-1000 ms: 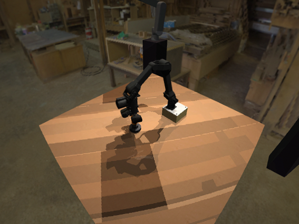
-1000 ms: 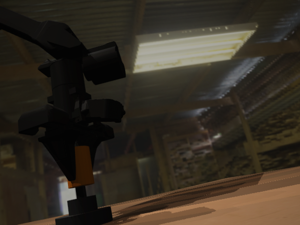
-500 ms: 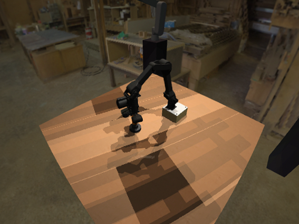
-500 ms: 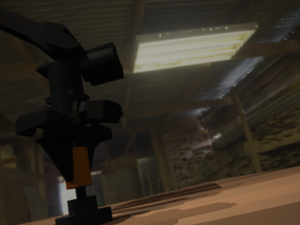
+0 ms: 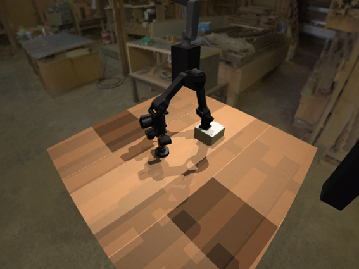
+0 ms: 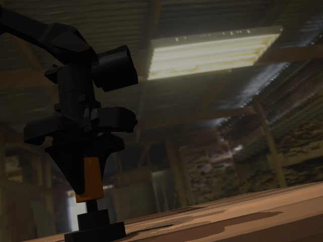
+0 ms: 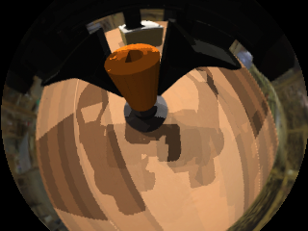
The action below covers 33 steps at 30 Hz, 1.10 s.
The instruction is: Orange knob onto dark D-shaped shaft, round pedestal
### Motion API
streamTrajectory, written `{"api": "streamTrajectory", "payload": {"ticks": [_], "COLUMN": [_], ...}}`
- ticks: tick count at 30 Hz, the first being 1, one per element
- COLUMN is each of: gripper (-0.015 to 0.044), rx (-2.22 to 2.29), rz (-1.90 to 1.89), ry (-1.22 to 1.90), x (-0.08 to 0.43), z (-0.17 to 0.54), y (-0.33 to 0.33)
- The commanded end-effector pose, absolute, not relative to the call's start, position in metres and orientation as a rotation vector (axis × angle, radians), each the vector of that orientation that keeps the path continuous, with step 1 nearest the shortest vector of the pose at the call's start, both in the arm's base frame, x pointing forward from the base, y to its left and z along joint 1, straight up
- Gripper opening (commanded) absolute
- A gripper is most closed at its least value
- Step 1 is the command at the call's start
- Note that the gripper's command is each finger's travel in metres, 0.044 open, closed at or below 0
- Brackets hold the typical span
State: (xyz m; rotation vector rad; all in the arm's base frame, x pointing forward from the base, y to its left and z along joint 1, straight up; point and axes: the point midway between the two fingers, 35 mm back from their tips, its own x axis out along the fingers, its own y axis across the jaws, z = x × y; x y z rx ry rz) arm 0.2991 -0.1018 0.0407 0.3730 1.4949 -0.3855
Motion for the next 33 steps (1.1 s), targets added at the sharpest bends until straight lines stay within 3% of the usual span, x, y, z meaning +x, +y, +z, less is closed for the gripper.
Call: {"api": "streamTrajectory", "payload": {"ticks": [1, 33], "gripper": [0.0, 0.0], "rx": [0.367, 0.447], "rz": [-0.378, -0.455], "ry": [1.497, 1.481], "x": [0.2989, 0.3032], "z": [0.0402, 0.0451], "y": [-0.1013, -0.1018]}}
